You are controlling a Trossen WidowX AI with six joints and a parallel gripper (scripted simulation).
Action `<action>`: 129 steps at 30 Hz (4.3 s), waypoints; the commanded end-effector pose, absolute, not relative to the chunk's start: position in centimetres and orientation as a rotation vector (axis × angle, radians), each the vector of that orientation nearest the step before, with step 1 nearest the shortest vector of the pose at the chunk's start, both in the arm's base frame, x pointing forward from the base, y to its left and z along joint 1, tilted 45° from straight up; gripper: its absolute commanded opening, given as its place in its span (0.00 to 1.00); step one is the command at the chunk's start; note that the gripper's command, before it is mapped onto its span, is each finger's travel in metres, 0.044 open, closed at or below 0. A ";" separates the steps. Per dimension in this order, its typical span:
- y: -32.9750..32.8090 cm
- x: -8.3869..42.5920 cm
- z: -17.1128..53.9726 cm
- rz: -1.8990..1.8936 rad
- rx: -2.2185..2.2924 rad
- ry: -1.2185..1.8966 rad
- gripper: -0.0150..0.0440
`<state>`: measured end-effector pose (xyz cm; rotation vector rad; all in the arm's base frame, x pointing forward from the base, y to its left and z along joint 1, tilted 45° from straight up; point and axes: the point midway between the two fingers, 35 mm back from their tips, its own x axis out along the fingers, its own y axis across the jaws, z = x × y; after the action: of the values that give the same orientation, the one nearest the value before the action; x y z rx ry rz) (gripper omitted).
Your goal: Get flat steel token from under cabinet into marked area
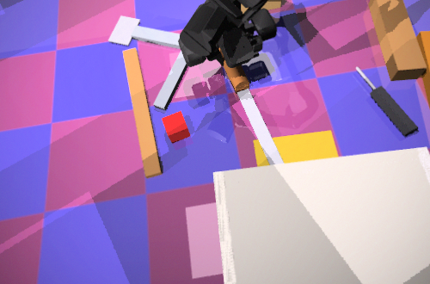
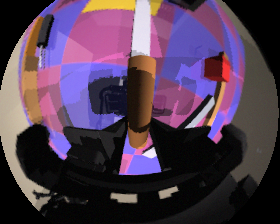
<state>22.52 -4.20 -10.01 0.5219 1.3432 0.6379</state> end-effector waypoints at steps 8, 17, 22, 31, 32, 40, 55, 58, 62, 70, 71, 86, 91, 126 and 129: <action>-4.3 22.5 -10.0 0.679 0.471 1.320 0.25; -4.3 22.5 -9.9 0.723 0.415 1.293 0.25; -4.3 22.5 -9.9 0.747 0.384 1.277 0.25; -4.4 22.5 -9.8 0.790 0.328 1.248 0.25; -4.4 22.5 -9.8 0.795 0.322 1.245 0.25; -4.4 22.5 -9.8 0.832 0.271 1.218 0.25; -3.8 23.2 -9.0 0.856 0.239 1.200 0.25; -3.5 23.5 -8.8 0.858 0.236 1.199 0.25; -3.2 23.7 -8.4 0.860 0.234 1.197 0.25; -2.6 24.3 -7.8 0.863 0.230 1.195 0.25; -2.6 24.3 -7.7 0.864 0.230 1.194 0.25; -1.3 25.3 -6.3 0.866 0.228 1.192 0.25; -0.9 25.6 -5.9 0.867 0.228 1.192 0.25; 2.1 26.6 -2.9 0.869 0.229 1.190 0.25; 2.4 26.5 -2.6 0.870 0.229 1.190 0.25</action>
<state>26.59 2.11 -3.02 0.2292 1.1934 0.8712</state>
